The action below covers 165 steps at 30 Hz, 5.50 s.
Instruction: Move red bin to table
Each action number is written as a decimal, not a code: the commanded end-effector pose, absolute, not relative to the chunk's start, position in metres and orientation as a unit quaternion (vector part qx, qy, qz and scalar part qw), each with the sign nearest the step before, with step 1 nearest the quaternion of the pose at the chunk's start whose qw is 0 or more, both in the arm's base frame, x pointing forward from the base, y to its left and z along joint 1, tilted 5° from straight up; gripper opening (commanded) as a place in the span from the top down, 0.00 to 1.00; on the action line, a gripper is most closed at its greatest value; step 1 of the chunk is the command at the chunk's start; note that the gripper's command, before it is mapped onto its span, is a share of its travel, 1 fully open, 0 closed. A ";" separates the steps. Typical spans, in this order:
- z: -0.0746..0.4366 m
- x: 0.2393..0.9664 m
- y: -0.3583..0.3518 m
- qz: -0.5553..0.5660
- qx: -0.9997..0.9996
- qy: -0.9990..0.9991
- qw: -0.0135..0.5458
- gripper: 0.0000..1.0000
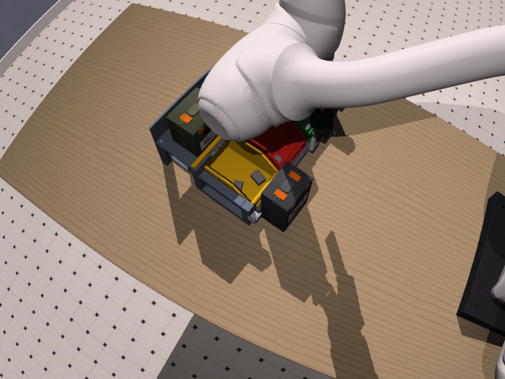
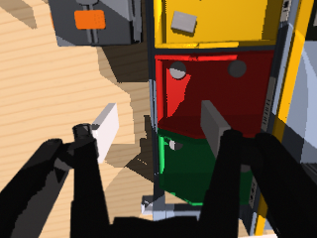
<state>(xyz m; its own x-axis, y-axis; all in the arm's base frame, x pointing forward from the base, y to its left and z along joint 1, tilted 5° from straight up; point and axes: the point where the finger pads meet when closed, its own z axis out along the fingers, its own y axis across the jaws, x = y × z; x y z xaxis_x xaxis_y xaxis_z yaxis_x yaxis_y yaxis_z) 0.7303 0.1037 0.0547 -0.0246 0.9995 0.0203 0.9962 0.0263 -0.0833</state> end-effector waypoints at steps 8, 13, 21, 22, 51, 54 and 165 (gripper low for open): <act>0.055 0.730 0.104 0.023 -0.697 -0.715 0.036 0.43; 0.055 0.730 0.104 0.023 -0.697 -0.715 0.036 0.43; 0.025 0.728 0.104 0.023 -0.697 -0.715 0.036 0.43; 0.025 0.728 0.104 0.023 -0.697 -0.715 0.036 0.43; -0.019 0.724 0.105 0.023 -0.697 -0.715 0.036 0.43; -0.018 0.724 0.105 0.023 -0.697 -0.715 0.036 0.43; -0.035 0.723 0.105 0.023 -0.697 -0.715 0.036 0.43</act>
<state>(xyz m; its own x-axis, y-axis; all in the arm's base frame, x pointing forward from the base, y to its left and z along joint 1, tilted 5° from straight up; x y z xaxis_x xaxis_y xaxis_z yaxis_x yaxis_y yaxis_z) 0.7227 0.1054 -0.0356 -0.0246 0.9995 0.0203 0.9962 0.0263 -0.0832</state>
